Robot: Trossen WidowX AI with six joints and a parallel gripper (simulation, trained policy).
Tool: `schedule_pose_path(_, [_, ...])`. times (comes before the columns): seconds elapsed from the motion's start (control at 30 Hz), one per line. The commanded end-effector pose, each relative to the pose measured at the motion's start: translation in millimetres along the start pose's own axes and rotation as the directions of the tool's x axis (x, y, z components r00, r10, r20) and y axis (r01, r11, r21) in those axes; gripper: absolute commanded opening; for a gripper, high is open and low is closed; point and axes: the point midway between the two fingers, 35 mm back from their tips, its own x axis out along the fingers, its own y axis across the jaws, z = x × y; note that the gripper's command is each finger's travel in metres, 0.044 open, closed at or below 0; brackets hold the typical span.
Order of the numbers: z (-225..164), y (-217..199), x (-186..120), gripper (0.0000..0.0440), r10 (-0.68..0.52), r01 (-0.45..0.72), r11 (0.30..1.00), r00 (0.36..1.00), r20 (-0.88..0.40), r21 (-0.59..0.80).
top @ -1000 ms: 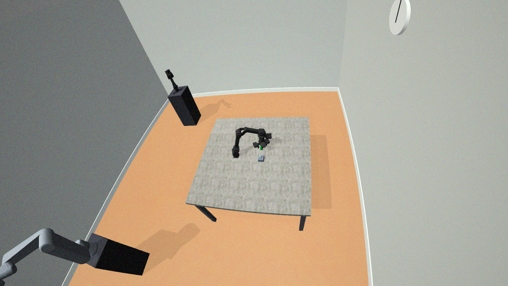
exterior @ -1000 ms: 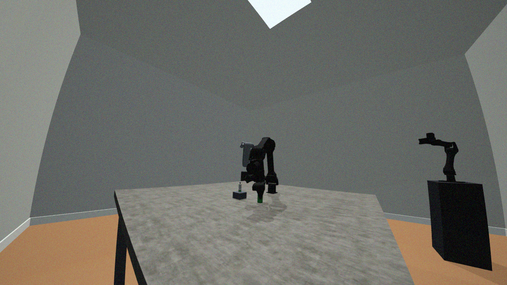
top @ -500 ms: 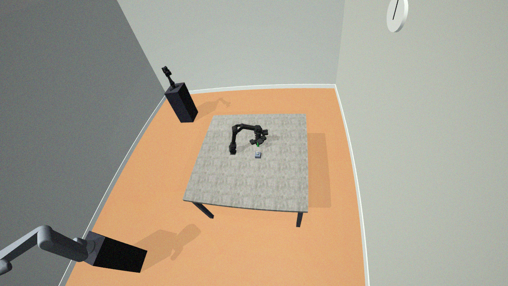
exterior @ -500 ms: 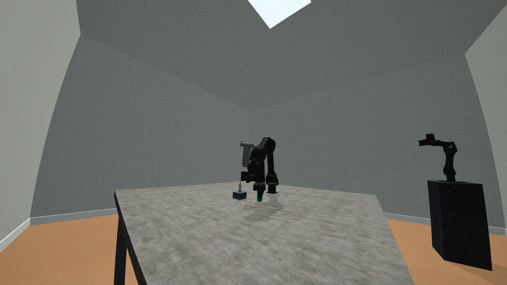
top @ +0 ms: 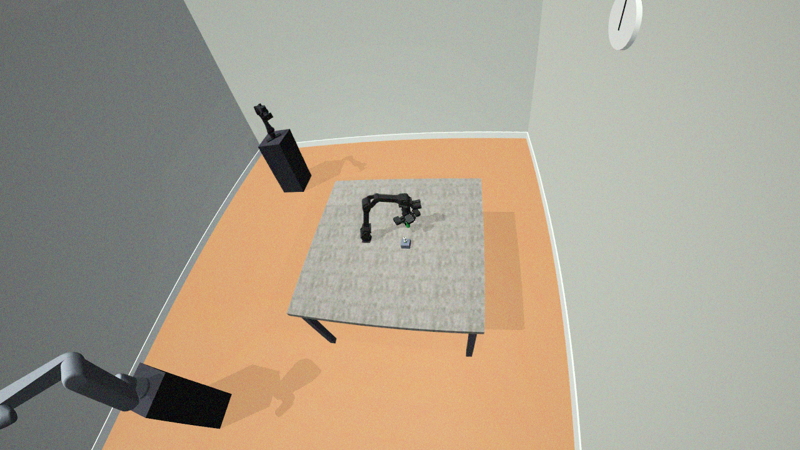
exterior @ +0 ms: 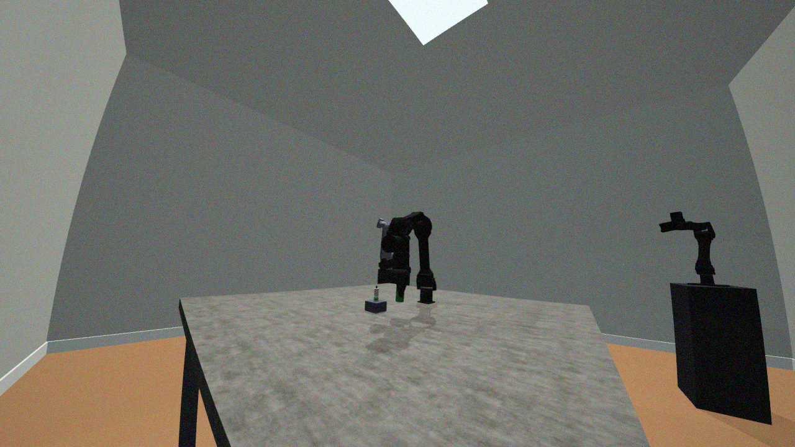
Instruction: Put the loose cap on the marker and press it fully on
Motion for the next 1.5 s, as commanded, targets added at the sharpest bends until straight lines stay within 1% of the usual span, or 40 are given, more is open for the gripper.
schedule_pose_path(0.0, [12,-2,-15,0.0097,0.025,-0.025,1.000,1.000,0.011,0.016])
schedule_pose_path(0.4, [47,-22,-44,0.0082,0.043,-0.043,0.996,0.999,0.006,0.080])
schedule_pose_path(0.83, [85,-58,-57,0.0058,0.028,-0.026,0.984,1.000,-0.005,0.173])
schedule_pose_path(1.1, [99,-75,-58,0.0040,0.019,-0.014,0.975,1.000,-0.020,0.221])
schedule_pose_path(1.47, [99,-78,-39,0.0023,-0.007,0.021,0.973,0.998,-0.062,0.232])
